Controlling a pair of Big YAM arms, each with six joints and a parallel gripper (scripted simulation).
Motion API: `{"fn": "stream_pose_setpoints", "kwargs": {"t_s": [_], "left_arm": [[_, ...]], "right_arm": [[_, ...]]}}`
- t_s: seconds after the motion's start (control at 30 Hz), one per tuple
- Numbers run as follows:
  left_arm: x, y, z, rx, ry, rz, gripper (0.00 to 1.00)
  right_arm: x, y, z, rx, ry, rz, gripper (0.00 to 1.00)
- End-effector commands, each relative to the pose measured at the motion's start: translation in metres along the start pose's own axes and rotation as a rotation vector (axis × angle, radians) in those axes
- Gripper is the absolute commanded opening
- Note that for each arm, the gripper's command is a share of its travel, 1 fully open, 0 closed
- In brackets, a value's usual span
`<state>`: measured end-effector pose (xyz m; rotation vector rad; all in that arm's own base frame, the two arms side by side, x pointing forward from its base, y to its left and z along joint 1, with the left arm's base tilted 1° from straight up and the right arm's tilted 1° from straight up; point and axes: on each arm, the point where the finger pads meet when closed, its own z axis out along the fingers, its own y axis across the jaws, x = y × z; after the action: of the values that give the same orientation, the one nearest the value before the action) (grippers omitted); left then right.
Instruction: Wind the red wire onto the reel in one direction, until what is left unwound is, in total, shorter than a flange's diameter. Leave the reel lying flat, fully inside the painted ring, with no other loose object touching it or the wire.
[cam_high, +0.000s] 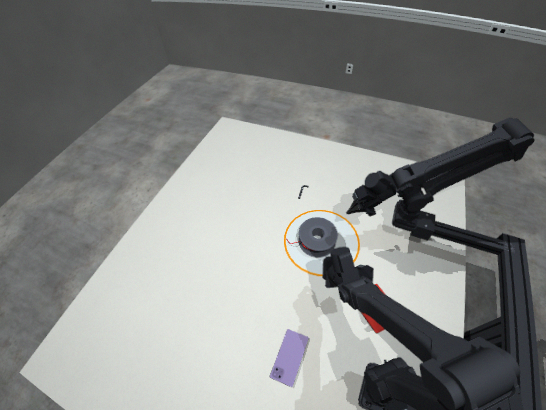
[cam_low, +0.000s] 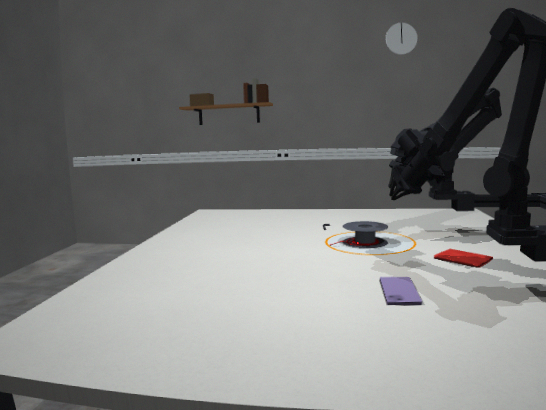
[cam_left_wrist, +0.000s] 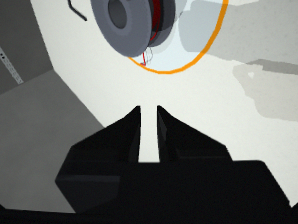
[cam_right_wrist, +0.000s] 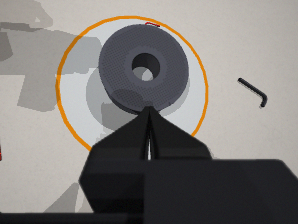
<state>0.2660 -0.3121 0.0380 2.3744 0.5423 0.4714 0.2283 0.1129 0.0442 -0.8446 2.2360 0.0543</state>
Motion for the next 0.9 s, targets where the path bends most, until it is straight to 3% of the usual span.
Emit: {"fn": "stream_pose_setpoints", "kwargs": {"t_s": [0.0, 0.87], "left_arm": [[0.008, 0.018, 0.006, -0.016, 0.006, -0.005, 0.15], [0.008, 0.018, 0.006, -0.016, 0.006, -0.005, 0.15]], "right_arm": [[-0.02, -0.003, -0.001, 0.004, -0.036, 0.008, 0.0], [-0.034, -0.008, -0.003, 0.004, -0.036, 0.008, 0.0]]}}
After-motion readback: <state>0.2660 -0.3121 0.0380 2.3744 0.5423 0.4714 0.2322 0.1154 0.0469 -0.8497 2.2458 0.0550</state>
